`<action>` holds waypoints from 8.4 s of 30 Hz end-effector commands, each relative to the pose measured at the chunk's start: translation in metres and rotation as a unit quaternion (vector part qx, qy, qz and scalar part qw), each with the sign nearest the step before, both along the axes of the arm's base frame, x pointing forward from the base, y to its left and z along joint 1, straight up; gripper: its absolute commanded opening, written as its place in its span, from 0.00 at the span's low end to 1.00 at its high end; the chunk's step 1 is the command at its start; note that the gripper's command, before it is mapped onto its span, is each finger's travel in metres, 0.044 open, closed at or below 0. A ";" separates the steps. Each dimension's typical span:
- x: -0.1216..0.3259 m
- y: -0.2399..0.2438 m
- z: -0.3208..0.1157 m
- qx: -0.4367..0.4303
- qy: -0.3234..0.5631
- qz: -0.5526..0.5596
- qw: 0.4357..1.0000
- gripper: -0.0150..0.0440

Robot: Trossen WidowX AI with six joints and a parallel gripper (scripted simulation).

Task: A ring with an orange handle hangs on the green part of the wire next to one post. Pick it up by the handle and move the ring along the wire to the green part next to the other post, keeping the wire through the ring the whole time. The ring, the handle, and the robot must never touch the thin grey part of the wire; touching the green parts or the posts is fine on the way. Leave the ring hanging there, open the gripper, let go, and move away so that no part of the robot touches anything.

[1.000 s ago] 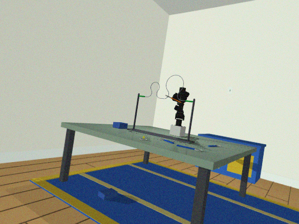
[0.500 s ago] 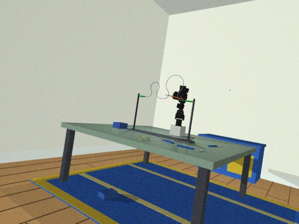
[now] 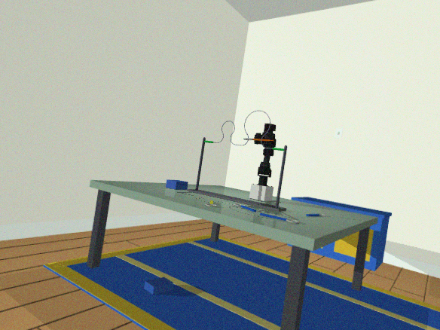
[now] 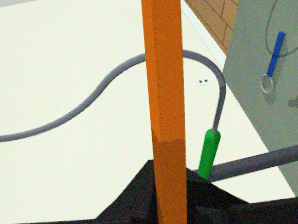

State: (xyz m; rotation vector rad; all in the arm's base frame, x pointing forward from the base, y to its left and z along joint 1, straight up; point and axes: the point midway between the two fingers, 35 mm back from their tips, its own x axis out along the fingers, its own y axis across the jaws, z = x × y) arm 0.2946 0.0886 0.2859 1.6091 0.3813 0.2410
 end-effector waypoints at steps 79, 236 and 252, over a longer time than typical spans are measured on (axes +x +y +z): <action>0.003 -0.034 0.087 0.095 -0.011 -0.042 0.995 0.00; -0.002 -0.073 0.038 -0.767 0.080 -0.043 0.635 0.00; -0.003 -0.080 0.039 -0.827 0.086 -0.041 0.555 0.00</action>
